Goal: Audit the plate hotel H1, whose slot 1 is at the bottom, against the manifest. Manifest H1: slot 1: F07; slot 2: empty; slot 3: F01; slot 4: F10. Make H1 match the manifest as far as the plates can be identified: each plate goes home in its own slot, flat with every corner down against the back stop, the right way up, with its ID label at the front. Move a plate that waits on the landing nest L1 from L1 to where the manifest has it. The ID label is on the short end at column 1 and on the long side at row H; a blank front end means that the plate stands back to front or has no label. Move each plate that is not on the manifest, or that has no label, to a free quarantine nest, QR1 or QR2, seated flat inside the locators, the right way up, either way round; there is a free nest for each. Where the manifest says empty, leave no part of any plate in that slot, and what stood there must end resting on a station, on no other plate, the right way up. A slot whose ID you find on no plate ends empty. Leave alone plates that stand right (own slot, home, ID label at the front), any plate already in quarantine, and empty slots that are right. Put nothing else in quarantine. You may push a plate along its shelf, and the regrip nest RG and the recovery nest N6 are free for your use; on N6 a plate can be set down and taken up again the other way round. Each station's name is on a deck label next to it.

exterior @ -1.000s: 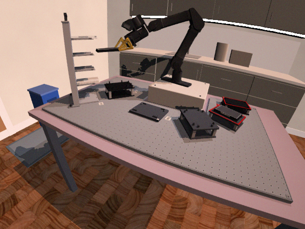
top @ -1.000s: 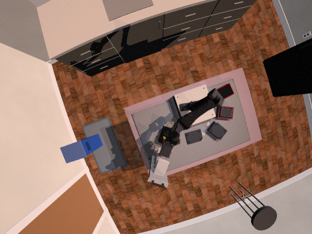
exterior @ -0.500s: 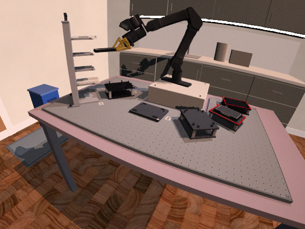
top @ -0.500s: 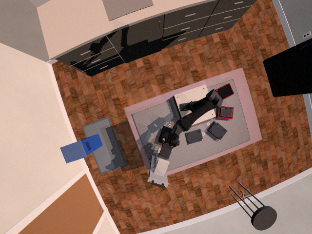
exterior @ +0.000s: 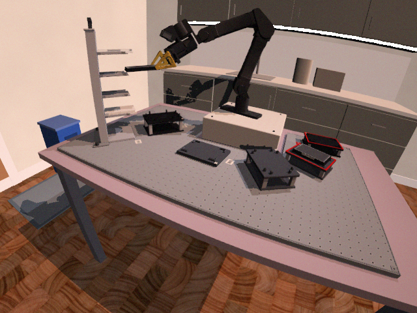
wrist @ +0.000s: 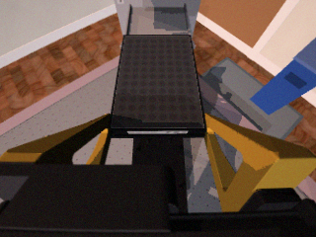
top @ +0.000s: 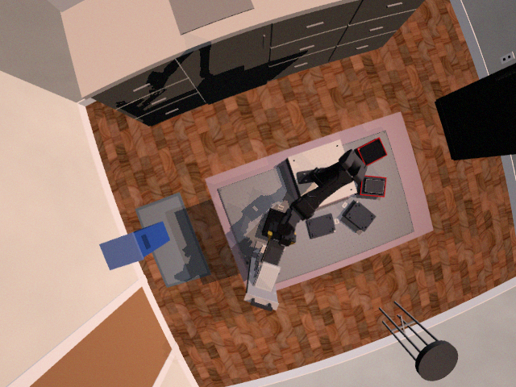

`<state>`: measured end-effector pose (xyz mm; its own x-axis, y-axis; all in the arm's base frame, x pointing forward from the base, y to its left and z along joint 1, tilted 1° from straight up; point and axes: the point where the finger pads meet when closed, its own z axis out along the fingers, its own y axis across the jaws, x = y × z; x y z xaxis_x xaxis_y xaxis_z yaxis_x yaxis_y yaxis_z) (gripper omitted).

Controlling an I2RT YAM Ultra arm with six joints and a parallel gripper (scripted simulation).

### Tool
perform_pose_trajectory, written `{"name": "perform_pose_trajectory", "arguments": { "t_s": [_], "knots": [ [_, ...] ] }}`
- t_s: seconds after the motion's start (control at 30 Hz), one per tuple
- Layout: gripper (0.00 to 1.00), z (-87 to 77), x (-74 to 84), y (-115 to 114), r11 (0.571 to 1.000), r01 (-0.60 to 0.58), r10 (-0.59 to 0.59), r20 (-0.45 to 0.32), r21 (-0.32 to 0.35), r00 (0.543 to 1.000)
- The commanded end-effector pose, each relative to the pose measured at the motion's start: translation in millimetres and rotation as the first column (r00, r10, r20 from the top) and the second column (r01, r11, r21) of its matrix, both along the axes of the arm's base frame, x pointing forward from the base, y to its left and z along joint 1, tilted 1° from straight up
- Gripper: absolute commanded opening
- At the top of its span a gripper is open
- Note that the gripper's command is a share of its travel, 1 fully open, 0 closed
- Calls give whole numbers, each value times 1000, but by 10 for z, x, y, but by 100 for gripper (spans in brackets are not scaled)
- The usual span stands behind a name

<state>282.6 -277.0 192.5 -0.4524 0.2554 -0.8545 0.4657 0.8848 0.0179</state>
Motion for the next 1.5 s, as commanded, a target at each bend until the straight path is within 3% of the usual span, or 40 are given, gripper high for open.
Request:
{"name": "perform_pose_trajectory", "arguments": {
  "t_s": [0.0,1.47],
  "knots": [
    [86,108,44,-37,1000,2,-1,22,-23,1000],
    [86,43,218,-128,1000,2,-1,23,-24,1000]
  ]
}}
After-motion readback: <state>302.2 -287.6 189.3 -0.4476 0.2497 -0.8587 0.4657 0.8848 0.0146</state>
